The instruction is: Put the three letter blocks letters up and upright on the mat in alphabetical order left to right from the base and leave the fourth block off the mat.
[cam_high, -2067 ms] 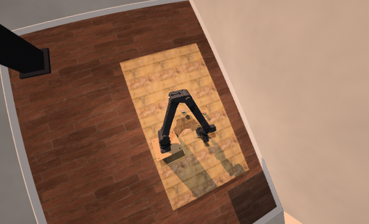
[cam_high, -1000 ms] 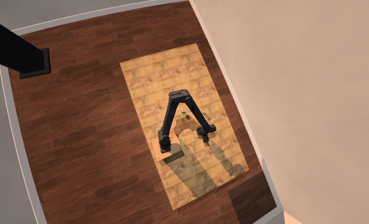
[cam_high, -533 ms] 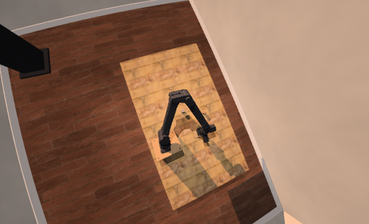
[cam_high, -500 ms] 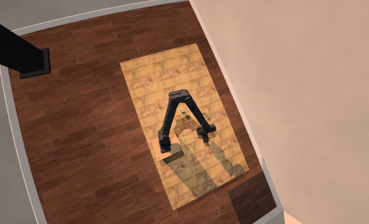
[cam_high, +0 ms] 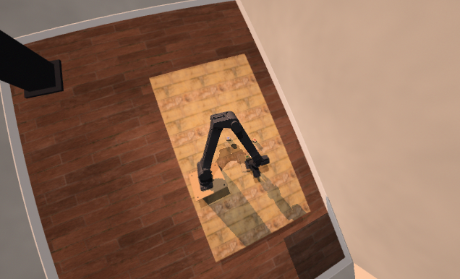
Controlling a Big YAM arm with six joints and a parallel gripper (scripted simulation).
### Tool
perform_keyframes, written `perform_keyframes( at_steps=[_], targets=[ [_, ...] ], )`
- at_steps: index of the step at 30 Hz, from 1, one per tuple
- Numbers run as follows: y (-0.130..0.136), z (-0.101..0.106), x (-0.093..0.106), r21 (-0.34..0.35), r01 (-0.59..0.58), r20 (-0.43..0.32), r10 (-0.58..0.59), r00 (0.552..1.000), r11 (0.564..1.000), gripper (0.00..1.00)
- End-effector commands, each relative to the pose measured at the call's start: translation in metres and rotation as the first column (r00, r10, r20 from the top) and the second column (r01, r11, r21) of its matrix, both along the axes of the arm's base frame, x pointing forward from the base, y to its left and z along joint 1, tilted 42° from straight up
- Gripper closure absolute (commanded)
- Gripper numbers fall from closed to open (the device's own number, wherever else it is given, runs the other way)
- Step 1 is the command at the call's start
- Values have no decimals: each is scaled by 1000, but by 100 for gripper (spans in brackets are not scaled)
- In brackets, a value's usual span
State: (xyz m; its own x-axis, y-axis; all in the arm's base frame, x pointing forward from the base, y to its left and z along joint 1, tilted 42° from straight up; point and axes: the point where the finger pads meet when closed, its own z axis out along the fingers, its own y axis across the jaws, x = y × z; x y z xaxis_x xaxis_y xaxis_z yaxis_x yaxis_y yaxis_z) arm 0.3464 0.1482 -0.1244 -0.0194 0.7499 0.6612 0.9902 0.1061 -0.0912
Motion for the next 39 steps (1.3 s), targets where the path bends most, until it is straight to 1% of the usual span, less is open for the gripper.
perform_keyframes(
  at_steps=[1, 3, 11, 13, 14, 15, 17, 18, 22, 32, 36, 39],
  targets=[
    [-17, 19, 15, 0, 18, 37, -18, 999, 1000, 74],
    [-25, 30, 26, 0, 18, 54, -18, 998, 1000, 74],
    [-65, 75, 35, -4, 18, 62, -17, 998, 1000, 74],
    [-65, 75, 35, -4, 18, 62, -17, 998, 1000, 74],
    [-68, 68, 30, -1, 18, 31, -18, 999, 1000, 74],
    [-70, 71, 31, -2, 18, 31, -18, 999, 1000, 74],
    [-72, 84, 36, -5, 12, 57, -12, 998, 1000, 74],
    [-72, 87, 37, -5, 9, 64, -8, 998, 1000, 74],
    [-71, 82, 34, -3, 6, 49, -6, 999, 1000, 74],
    [-71, 82, 36, -3, 2, 62, -1, 998, 1000, 74],
    [-70, 82, 36, 0, -29, 87, 29, 996, 1000, 74],
    [-69, 83, 36, 4, -80, 129, 79, 989, 997, 74]
  ],
)
